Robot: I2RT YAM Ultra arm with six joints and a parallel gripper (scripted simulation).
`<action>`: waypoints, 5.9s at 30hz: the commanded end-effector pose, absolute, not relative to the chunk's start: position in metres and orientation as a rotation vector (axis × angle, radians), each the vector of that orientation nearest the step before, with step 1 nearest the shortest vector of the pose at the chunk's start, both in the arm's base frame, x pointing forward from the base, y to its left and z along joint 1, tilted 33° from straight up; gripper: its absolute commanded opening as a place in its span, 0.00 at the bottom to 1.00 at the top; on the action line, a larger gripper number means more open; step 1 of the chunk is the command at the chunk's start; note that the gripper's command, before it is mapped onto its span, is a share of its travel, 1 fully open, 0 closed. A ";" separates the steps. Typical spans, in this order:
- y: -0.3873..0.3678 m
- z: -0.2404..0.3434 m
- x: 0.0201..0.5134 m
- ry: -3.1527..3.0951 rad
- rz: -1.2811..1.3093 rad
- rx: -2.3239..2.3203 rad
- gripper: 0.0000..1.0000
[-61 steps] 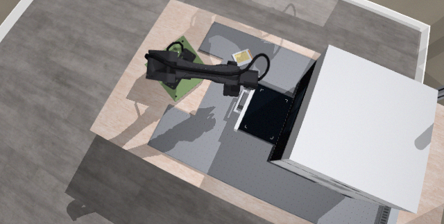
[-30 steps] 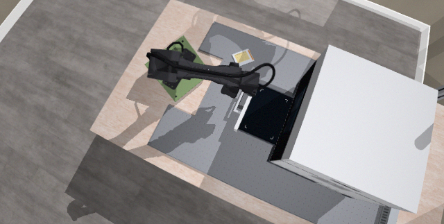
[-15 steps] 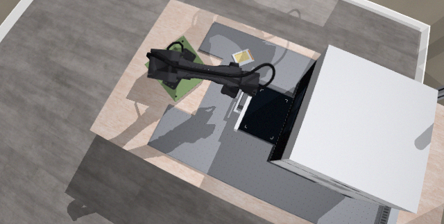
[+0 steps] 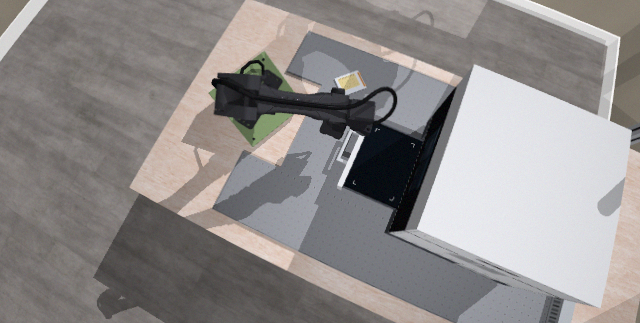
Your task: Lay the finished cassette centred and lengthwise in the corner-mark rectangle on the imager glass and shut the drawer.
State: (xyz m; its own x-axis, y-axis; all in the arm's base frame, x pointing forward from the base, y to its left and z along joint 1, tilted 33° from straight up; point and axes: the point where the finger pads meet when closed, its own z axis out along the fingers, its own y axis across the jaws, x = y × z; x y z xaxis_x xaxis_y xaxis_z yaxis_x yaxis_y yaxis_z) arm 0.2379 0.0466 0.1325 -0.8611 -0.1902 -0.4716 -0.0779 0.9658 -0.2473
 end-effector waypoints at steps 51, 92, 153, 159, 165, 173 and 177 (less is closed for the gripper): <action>0.265 0.039 0.216 2.400 -0.549 -1.175 0.35; 0.268 0.048 0.218 2.387 -0.516 -1.160 1.00; 0.254 0.016 0.225 2.415 -0.567 -1.191 1.00; 0.254 0.007 0.227 2.414 -0.566 -1.202 1.00; 0.254 0.001 0.231 2.415 -0.562 -1.202 1.00; 0.251 -0.007 0.235 2.421 -0.564 -1.201 1.00; 0.248 -0.013 0.239 2.427 -0.564 -1.194 1.00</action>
State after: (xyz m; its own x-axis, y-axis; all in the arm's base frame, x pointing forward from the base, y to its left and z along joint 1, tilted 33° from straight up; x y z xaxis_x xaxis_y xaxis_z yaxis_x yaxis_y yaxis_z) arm 0.2392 0.2490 -0.0040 -0.5756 -0.8019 -0.1602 -0.6470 0.5664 -0.5106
